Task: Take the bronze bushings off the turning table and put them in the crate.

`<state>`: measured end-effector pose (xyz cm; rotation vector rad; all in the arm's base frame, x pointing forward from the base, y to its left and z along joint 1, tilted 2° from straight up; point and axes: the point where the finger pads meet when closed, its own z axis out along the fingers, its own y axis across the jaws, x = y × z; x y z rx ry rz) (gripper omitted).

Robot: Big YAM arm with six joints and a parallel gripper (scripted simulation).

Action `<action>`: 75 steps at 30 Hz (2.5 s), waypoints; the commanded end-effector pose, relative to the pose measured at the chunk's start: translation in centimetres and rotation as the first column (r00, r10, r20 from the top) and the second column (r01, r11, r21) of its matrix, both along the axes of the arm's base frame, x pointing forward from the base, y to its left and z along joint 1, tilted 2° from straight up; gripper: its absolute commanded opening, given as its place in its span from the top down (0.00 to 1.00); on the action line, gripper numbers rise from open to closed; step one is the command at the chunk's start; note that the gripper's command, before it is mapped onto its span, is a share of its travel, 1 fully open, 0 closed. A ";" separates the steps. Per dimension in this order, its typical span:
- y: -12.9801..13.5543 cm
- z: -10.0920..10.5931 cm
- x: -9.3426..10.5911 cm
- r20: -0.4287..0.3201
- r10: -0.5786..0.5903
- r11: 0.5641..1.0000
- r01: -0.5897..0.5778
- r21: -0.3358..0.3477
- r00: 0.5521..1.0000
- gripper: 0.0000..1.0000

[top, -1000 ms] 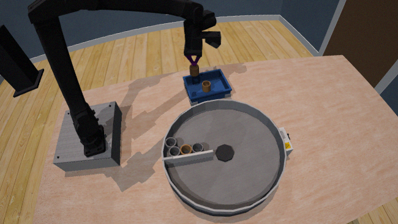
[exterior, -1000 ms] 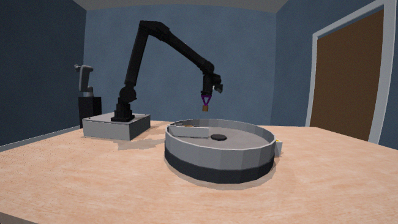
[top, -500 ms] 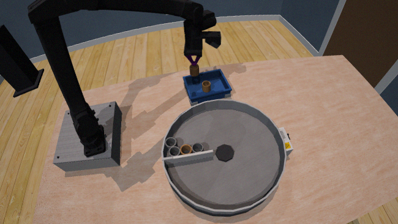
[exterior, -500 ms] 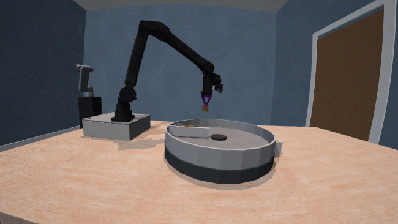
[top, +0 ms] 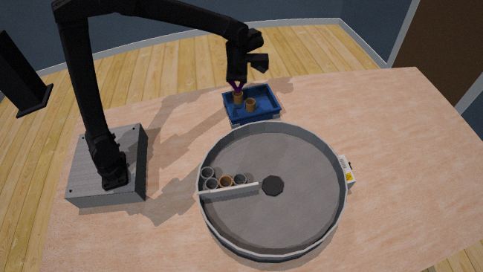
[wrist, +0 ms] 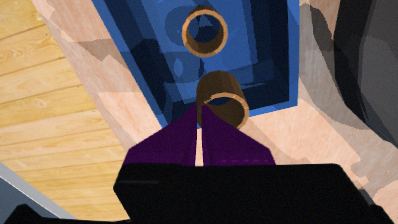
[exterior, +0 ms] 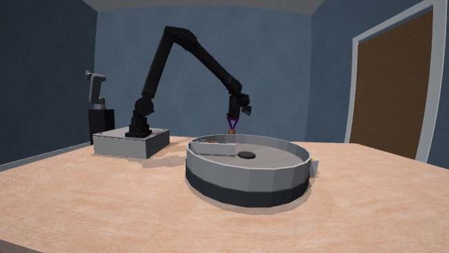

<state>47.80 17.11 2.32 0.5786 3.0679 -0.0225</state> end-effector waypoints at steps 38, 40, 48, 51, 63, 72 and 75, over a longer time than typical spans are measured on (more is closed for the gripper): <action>0.4 2.9 2.2 0.078 0.001 1.000 -0.003 0.025 0.997 1.00; 0.3 2.5 1.9 0.071 0.001 1.000 -0.003 0.022 0.997 1.00; -0.4 1.5 0.6 0.048 0.001 1.000 -0.002 0.014 0.999 1.00; -0.2 1.8 0.9 0.056 0.002 1.000 -0.003 0.017 0.998 1.00; -0.2 1.9 0.9 0.057 0.002 1.000 -0.003 0.017 0.998 1.00; -0.2 1.9 0.9 0.057 0.002 1.000 -0.003 0.017 0.998 1.00; -0.2 1.9 0.9 0.057 0.002 1.000 -0.003 0.017 0.998 1.00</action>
